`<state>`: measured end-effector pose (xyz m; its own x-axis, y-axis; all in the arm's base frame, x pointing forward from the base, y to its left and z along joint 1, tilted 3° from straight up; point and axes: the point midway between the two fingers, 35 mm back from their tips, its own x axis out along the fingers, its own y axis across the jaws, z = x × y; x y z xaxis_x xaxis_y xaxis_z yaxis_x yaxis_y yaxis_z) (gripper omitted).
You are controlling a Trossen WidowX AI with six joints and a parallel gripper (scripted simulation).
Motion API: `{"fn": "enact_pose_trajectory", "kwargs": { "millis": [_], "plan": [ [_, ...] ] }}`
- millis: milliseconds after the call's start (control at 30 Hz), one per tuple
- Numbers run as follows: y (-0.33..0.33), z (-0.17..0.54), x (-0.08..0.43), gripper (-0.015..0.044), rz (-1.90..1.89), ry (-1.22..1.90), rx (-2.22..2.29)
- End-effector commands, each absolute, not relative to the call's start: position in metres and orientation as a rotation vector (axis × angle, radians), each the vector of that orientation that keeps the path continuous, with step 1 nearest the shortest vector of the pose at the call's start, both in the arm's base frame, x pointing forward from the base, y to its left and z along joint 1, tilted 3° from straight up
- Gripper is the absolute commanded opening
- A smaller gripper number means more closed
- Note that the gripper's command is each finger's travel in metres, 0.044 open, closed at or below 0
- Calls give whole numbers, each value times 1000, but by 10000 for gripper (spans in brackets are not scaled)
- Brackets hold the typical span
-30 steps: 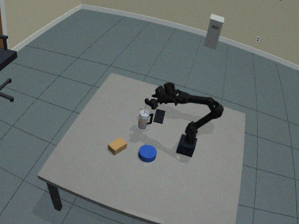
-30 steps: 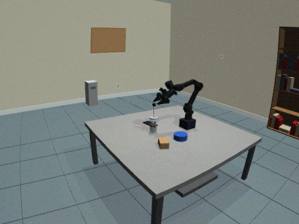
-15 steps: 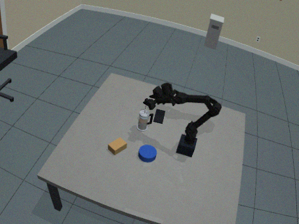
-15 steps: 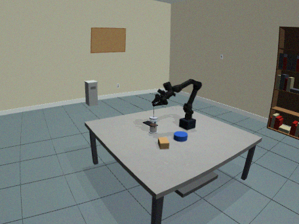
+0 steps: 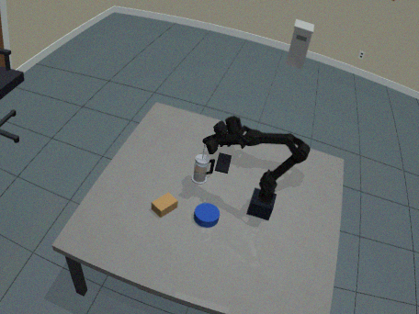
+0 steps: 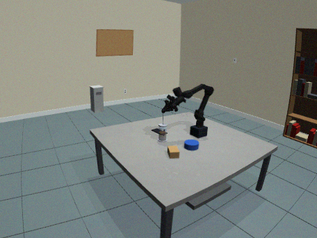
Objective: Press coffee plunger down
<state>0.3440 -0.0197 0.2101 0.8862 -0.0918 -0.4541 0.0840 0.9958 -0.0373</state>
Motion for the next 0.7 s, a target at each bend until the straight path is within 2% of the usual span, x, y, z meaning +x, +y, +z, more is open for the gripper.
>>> {"fn": "enact_pose_trajectory", "kwargs": {
  "millis": [0,667],
  "plan": [
    [-20,209,344,121,-90,476,-20],
    [-21,184,351,121,-90,476,-20]
  ]
}}
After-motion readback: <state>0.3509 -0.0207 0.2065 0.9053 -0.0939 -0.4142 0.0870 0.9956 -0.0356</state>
